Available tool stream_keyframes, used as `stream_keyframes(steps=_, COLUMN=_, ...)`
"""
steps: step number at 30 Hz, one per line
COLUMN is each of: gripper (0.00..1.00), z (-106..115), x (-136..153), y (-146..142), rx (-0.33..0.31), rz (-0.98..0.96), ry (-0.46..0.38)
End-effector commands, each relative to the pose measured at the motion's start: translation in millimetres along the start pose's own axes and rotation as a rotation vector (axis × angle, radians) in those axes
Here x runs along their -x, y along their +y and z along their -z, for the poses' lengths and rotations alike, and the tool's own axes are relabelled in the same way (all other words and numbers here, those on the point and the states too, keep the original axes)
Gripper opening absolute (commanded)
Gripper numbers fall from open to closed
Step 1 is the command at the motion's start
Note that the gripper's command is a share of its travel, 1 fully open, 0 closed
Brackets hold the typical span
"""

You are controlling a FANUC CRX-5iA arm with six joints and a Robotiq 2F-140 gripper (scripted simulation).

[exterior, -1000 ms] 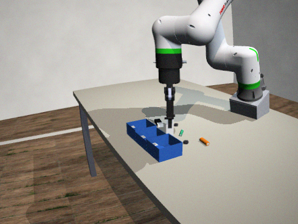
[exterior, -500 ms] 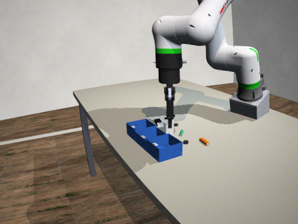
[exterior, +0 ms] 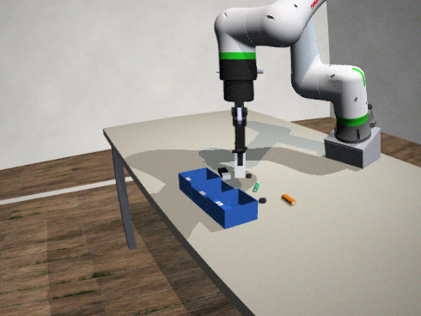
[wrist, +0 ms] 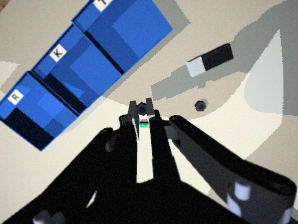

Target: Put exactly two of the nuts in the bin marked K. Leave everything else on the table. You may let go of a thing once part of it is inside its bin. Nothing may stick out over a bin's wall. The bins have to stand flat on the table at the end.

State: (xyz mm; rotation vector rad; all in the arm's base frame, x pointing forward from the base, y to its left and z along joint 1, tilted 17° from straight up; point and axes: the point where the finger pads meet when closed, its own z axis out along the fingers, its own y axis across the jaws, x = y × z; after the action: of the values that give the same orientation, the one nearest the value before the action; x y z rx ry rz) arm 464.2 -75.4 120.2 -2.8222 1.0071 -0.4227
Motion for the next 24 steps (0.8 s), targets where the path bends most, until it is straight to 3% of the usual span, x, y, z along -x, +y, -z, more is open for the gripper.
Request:
stream_keyframes(steps=1, gripper=0.07, z=9.3, x=-0.1, y=-0.1, rx=0.0, rz=0.0, ry=0.0)
stream_keyframes(steps=4, gripper=0.07, z=19.3, x=-0.1, y=-0.1, rx=0.0, rz=0.0, ry=0.0)
stream_keyframes(steps=22, gripper=0.07, z=25.9, x=-3.8, y=-4.8, rx=0.0, rz=0.0, ry=0.0)
stream_keyframes(steps=24, gripper=0.07, z=25.9, x=-11.2, y=-14.3, rx=0.0, rz=-0.1, ry=0.0)
